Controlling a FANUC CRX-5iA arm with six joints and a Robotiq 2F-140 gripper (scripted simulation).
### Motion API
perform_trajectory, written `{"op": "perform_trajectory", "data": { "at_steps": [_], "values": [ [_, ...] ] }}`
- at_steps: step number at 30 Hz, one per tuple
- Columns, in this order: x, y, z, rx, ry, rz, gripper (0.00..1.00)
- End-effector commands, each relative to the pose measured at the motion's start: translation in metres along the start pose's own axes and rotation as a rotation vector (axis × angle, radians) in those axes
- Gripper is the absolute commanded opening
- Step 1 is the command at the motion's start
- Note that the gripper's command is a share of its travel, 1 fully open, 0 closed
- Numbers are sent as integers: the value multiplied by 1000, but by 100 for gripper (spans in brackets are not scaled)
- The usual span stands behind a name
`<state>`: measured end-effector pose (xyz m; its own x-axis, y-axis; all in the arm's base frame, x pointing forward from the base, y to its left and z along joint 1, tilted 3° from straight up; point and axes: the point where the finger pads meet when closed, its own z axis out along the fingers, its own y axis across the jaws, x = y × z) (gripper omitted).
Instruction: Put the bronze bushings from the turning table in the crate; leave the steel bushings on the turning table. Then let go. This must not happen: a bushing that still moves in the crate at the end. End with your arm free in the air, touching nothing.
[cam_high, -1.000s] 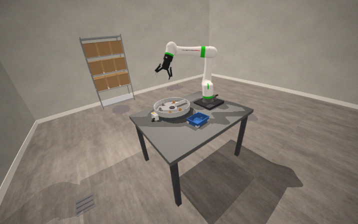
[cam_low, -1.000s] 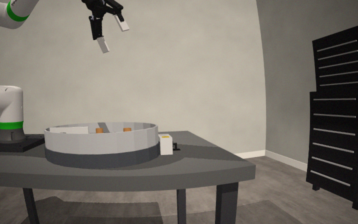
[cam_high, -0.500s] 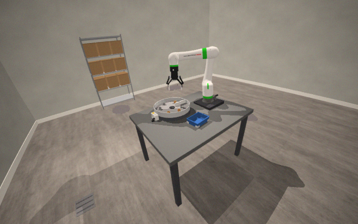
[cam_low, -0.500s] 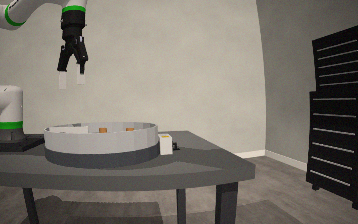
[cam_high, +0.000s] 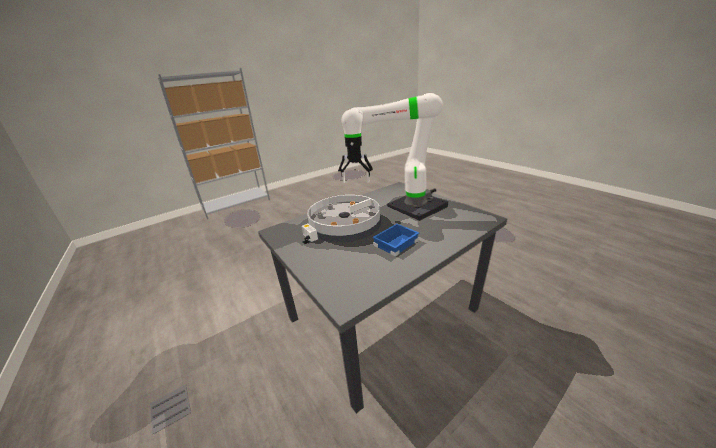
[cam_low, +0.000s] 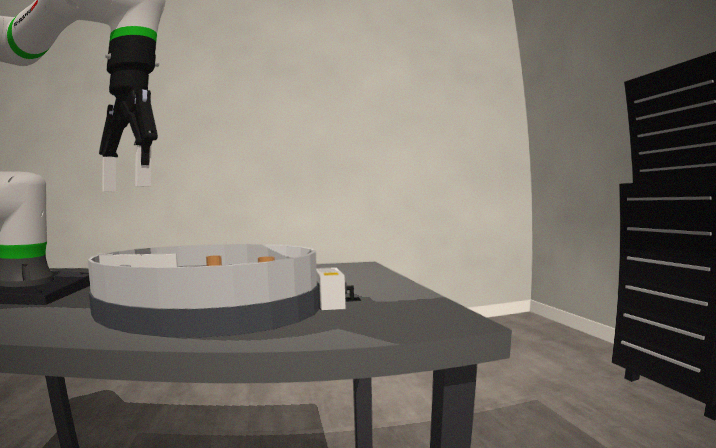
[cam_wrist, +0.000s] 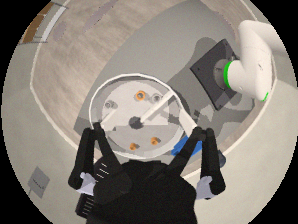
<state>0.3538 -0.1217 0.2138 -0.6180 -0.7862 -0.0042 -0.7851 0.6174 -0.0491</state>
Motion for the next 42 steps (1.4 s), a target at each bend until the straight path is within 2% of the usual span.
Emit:
{"op": "perform_trajectory", "data": {
  "at_steps": [1,42],
  "values": [
    [0,0,0,0,0,0,7],
    [0,0,0,0,0,0,9]
  ]
}}
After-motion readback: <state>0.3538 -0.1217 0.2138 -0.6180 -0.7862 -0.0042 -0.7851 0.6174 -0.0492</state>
